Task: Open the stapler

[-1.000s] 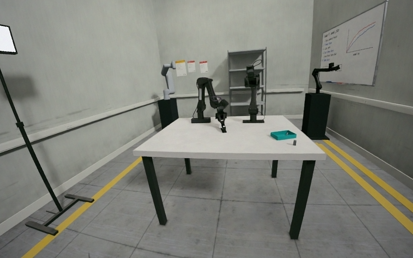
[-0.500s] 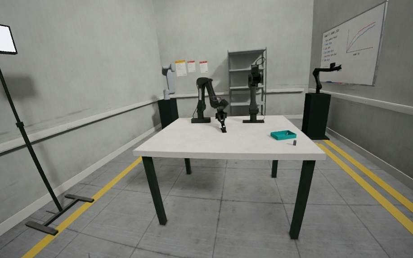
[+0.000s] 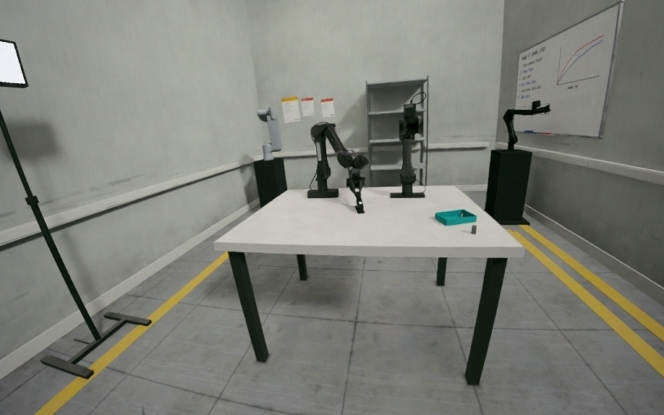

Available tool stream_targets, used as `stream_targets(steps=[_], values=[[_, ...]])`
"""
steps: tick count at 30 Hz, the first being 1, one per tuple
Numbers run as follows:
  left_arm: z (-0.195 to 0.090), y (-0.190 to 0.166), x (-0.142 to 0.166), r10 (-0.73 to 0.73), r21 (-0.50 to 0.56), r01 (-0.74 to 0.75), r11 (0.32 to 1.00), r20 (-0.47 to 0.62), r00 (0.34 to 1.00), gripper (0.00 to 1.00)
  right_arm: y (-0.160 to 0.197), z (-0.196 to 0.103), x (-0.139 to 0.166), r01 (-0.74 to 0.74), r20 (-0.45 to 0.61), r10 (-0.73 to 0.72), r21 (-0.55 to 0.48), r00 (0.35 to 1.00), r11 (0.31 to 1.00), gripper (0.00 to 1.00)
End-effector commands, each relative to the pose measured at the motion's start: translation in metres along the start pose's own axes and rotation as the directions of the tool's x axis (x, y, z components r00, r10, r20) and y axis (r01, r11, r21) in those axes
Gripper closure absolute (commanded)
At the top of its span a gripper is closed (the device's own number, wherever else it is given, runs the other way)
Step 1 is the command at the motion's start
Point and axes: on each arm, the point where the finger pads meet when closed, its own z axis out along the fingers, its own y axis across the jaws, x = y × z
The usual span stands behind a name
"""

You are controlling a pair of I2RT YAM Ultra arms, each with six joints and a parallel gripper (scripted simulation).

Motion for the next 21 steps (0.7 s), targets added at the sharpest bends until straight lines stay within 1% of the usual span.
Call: stream_targets(steps=[1,9,11,21], values=[[-0.001,0.001,-0.011,0.0,0.002,0.0,1.0,0.04,0.999,0.45,0.003,-0.003,-0.016,-0.03,-0.047,0.029,-0.006,0.998,1.0,0.83],[-0.001,0.001,-0.011,0.0,0.002,0.0,1.0,0.04,0.999,0.45,0.003,-0.005,-0.027,-0.023,-0.152,0.021,-0.007,0.988,1.0,0.83],[-0.001,0.001,-0.011,0.0,0.002,0.0,1.0,0.04,0.999,0.45,0.003,-0.005,-0.027,-0.023,-0.152,0.021,-0.007,0.988,1.0,0.83],[-0.001,0.001,-0.011,0.0,0.002,0.0,1.0,0.04,0.999,0.45,0.002,-0.003,-0.036,-0.006,-0.295,0.005,-0.001,0.955,1.0,0.83]])
